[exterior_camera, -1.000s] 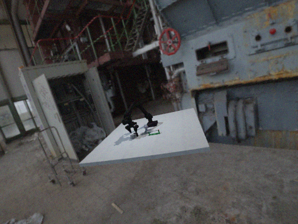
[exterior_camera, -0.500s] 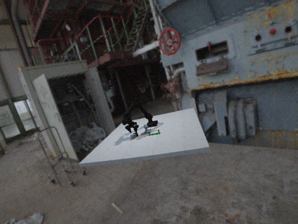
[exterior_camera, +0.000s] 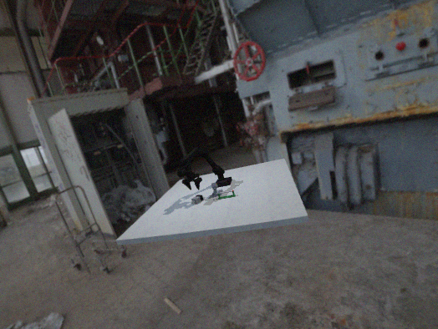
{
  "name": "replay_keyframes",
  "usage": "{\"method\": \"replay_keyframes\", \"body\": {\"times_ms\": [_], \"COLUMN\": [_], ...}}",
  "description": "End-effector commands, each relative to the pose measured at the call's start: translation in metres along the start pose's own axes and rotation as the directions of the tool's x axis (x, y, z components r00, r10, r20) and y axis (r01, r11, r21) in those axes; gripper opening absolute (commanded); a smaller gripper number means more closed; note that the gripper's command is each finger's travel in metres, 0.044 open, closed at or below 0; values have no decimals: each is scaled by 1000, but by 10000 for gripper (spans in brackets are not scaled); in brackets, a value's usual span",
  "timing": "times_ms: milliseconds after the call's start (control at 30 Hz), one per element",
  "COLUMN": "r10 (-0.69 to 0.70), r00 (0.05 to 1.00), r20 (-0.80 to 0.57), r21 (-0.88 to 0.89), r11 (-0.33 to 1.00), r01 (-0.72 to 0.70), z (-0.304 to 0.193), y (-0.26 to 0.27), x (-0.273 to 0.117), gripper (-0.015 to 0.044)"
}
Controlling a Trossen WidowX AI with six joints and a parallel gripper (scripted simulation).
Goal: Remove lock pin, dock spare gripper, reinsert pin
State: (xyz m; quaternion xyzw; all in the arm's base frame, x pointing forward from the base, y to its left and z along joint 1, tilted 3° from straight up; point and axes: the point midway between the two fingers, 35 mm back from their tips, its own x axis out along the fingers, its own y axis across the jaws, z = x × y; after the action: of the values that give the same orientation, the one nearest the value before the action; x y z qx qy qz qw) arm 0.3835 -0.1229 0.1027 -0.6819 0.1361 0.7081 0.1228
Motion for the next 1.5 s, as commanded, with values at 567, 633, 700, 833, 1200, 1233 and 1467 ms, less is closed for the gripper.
{"method": "replay_keyframes", "body": {"times_ms": [567,633,700,833,1200,1233,1467], "r10": [7,8,9,9,11,11,11], "r00": [960,950,938,922,869,865,852], "r20": [-280,-313,-346,-388,-494,-502,-523], "r21": [959,922,858,727,202,149,0], "r11": [-42,-236,-402,-611,-971,-984,-1000], "r01": [281,306,320,313,127,99,14], "z": [-7,-7,-7,-7,-5,-4,-4], "y": [-1,-1,-1,-1,-1,-1,-1], "x": [-10,-11,-13,-15,-21,-22,-23], "gripper": [440,440,440,440,440,440,440]}}
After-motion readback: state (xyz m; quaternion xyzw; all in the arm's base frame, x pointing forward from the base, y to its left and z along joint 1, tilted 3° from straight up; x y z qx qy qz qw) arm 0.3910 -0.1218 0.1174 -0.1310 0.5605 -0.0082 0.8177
